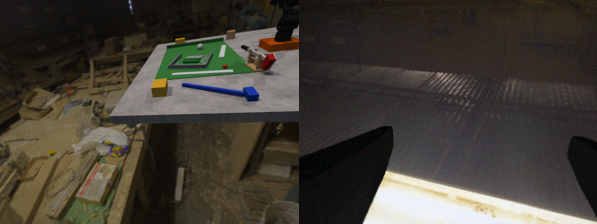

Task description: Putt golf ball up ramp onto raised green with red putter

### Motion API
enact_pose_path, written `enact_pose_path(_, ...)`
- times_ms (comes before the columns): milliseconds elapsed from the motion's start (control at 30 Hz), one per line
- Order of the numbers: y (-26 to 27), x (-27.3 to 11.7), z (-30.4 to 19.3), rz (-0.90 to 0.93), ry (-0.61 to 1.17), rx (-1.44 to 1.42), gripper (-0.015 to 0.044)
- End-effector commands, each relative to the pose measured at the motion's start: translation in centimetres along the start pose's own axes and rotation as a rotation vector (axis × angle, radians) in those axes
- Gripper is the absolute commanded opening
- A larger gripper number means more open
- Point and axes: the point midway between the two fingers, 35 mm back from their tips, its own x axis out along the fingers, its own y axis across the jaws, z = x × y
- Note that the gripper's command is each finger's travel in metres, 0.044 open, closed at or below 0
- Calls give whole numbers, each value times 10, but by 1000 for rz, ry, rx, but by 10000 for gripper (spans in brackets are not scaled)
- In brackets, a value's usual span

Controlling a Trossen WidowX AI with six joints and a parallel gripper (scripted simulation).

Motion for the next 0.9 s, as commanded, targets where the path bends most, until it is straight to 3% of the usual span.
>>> enact_pose_path(0, -1, 0, -1, 0, 5, -14, 426)
enact_pose_path(133, -22, 4, -21, 1, 106, -352, 440)
enact_pose_path(400, -123, 30, -37, -73, 351, -1715, 440)
enact_pose_path(867, -189, 65, 32, -434, 670, -2874, 440)
